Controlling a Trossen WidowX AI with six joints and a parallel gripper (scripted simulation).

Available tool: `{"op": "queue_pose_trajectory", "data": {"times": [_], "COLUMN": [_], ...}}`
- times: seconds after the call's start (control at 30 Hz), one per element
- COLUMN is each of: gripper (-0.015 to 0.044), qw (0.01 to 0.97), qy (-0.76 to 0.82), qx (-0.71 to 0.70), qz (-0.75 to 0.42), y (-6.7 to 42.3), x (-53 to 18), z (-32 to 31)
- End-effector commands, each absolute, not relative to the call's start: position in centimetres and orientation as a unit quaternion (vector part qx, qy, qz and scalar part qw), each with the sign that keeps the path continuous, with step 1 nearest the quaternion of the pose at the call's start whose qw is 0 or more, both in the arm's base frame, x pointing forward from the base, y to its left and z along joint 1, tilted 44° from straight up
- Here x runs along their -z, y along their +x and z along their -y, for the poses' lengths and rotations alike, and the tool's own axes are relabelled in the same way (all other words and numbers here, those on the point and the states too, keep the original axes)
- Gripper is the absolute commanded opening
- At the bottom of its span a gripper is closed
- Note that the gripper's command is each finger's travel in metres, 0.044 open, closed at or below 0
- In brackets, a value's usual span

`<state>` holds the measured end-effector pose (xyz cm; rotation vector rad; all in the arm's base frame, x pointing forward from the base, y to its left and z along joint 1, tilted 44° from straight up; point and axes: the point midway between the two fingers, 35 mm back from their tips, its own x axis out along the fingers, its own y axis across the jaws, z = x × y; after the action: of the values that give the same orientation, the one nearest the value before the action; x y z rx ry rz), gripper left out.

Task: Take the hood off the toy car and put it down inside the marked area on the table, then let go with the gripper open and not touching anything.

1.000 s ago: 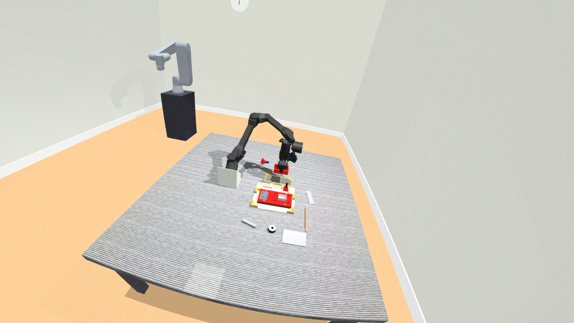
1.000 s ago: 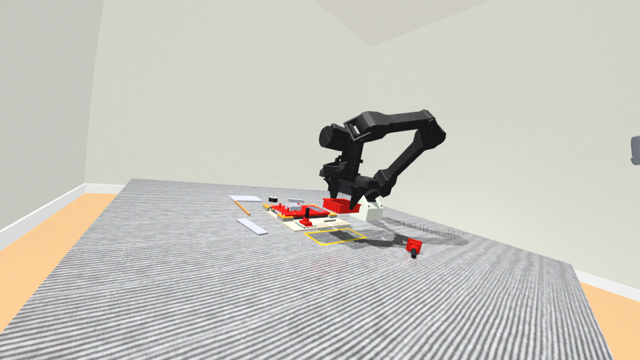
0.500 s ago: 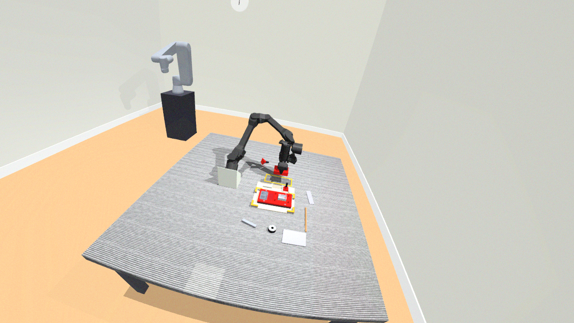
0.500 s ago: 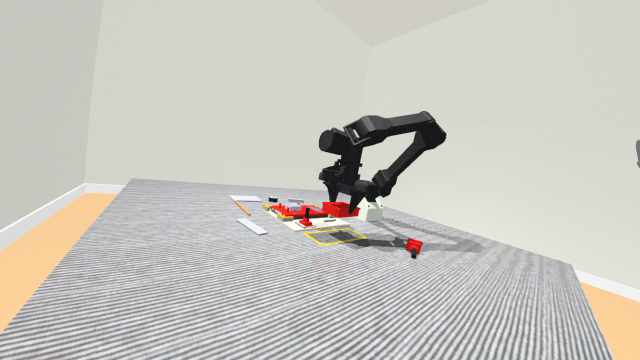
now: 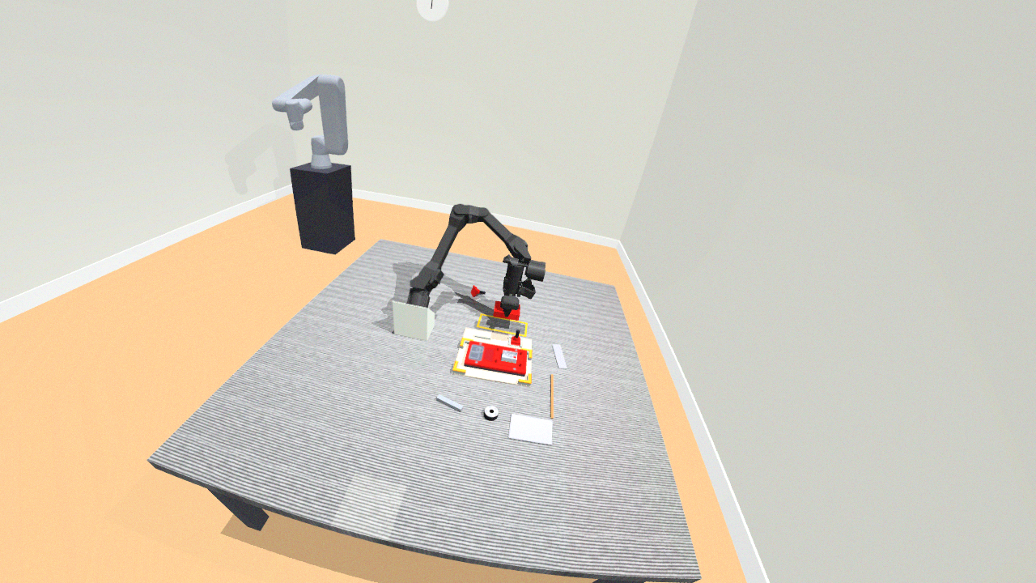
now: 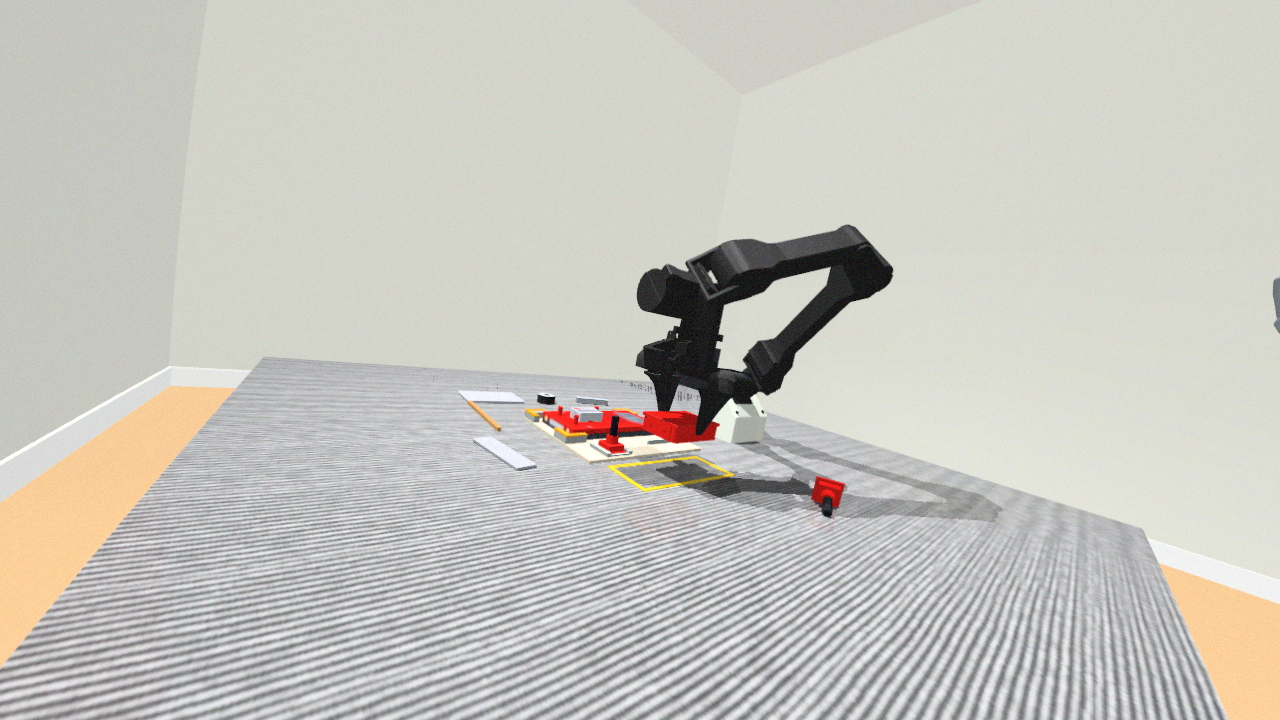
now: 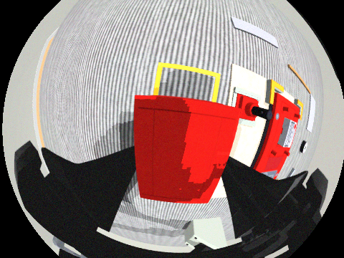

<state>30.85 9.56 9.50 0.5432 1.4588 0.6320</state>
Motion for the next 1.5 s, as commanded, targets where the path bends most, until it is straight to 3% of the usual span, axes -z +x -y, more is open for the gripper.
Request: {"op": "queue_pose_trajectory", "data": {"times": [0.0, 1.47], "gripper": [0.0, 0.0], "qw": [0.664, 0.663], "qy": [0.245, 0.246], "qx": [-0.279, -0.281], "qz": [-0.649, -0.648], "y": [30.7, 30.4], "x": [-9.1, -6.8], "z": [-9.8, -12.2]}}
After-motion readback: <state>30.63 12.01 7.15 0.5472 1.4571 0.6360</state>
